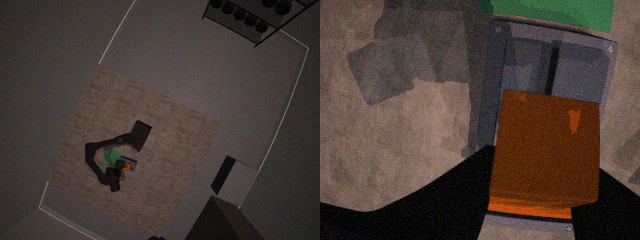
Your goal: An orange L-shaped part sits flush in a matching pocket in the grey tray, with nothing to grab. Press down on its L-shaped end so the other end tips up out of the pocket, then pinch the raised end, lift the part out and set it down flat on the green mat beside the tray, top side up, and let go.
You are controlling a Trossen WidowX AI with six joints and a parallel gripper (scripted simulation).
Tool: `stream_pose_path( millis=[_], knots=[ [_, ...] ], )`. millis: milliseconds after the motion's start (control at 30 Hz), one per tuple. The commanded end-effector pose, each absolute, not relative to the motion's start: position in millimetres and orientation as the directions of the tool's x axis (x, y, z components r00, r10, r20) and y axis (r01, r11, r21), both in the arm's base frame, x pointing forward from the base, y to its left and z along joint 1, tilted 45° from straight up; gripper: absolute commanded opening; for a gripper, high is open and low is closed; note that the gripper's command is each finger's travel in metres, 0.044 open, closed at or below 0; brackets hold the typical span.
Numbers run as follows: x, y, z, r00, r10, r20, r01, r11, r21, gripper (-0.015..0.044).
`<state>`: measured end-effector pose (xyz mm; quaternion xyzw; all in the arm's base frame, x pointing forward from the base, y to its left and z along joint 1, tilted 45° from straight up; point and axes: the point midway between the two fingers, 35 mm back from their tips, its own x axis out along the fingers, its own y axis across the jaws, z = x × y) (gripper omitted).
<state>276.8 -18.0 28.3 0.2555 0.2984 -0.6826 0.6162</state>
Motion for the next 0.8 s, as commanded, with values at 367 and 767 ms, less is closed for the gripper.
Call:
stream_pose_path(
  millis=[367, 767],
  knots=[
    [272, -71, 78, -0.11, -0.694, -0.711, 0.994, -0.066, -0.089, 0.0],
    [267, -108, 116, -0.11, -0.696, -0.709, 0.994, -0.066, -0.089, 0.0]
  ],
)
